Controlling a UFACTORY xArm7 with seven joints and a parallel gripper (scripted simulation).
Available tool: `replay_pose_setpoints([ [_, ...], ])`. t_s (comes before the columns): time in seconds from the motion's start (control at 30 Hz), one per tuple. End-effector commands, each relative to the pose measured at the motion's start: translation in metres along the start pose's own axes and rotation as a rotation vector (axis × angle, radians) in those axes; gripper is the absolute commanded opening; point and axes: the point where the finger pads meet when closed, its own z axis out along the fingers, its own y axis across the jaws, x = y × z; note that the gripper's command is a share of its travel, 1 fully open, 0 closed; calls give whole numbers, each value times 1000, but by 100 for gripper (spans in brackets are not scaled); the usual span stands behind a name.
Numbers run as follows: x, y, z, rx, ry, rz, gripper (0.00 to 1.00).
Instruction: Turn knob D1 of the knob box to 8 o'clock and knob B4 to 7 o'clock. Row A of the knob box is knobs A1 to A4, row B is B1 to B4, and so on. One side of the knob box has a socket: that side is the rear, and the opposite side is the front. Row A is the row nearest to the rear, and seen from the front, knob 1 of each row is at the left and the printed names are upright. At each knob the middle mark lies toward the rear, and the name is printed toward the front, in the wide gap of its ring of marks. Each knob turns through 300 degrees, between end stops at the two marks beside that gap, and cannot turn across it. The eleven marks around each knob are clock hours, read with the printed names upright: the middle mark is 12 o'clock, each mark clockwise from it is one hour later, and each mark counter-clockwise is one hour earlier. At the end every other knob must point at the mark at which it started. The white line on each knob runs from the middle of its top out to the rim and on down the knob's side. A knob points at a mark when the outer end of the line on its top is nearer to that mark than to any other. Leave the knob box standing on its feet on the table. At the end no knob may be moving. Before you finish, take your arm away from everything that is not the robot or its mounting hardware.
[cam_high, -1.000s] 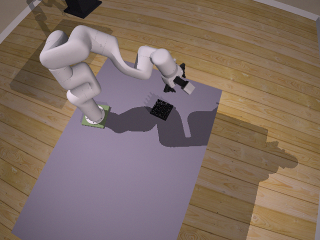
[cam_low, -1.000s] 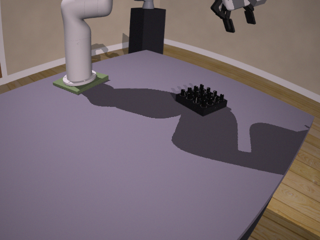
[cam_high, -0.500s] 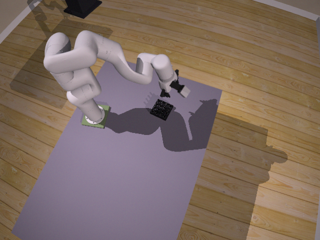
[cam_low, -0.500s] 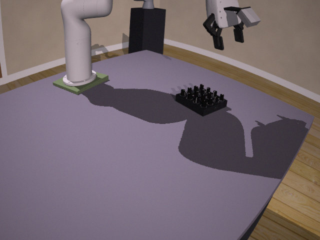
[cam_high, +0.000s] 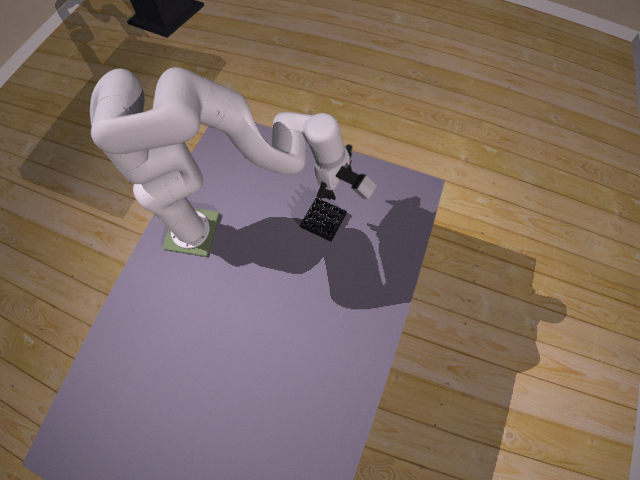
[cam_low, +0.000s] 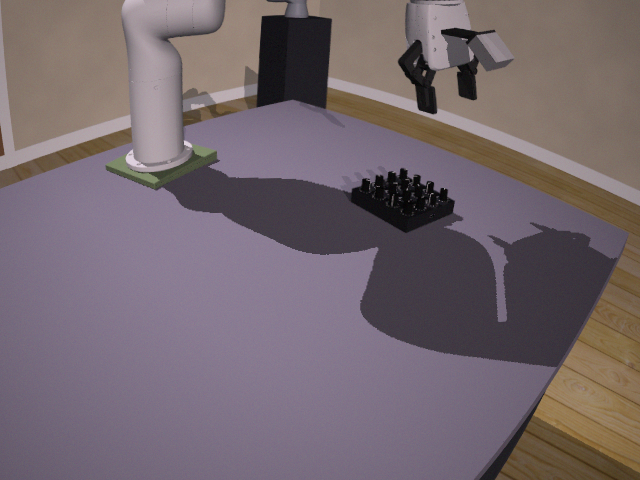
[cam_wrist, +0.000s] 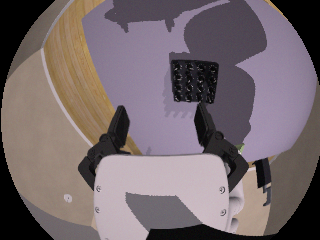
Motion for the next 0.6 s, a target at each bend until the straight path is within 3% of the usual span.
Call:
replay_pose_setpoints([
  [0.0, 2, -1, 2, -6, 2, -2, 100],
  [0.27, 2, -1, 2, -6, 2, -2, 100],
  [0.33, -16, 22, 33, -78, -37, -52, 100],
  [0.4, -16, 22, 33, -78, -37, -52, 100],
  [0.47, -28, 41, 53, -127, -63, -83, 100],
  [0.57, -36, 53, 64, -157, -80, -101, 100],
])
